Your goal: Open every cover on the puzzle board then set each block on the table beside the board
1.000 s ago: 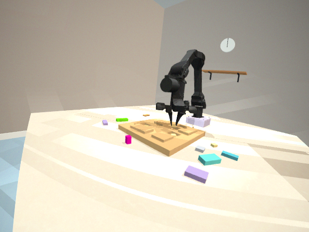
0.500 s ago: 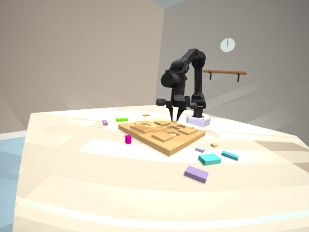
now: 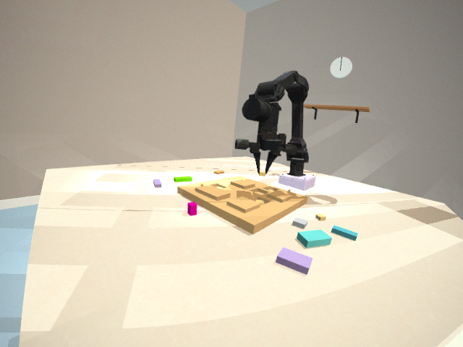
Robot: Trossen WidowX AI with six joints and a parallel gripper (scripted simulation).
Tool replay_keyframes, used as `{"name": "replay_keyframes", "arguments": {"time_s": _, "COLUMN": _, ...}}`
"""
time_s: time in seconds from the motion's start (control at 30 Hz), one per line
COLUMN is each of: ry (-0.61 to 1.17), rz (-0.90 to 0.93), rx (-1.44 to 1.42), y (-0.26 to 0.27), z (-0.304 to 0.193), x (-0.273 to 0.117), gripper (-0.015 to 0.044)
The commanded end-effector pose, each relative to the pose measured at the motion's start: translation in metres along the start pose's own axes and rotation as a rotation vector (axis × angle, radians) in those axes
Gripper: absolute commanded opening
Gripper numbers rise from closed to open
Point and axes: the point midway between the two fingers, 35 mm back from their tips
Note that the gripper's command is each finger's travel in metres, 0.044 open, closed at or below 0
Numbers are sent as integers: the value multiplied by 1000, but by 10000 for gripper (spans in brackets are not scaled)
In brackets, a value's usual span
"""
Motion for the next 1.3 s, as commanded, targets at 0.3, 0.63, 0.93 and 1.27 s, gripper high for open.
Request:
{"name": "replay_keyframes", "arguments": {"time_s": 0.3, "ry": -12, "rz": -7, "rx": 5, "y": 0, "z": 0, "x": -31, "gripper": 80}}
{"name": "replay_keyframes", "arguments": {"time_s": 0.63, "ry": -14, "rz": -2, "rx": 5, "y": 31, "z": 17, "x": -31, "gripper": 80}}
{"name": "replay_keyframes", "arguments": {"time_s": 0.93, "ry": -15, "rz": 3, "rx": 5, "y": 62, "z": 31, "x": -31, "gripper": 80}}
{"name": "replay_keyframes", "arguments": {"time_s": 1.27, "ry": -16, "rz": 6, "rx": 5, "y": 100, "z": 41, "x": -32, "gripper": 80}}
Point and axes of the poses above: the point midway between the two fingers, 35 mm back from their tips, its own x axis out along the fingers, its own y axis across the jaws, z = x × y, and after that the axes turned 12 degrees about x, right-handed
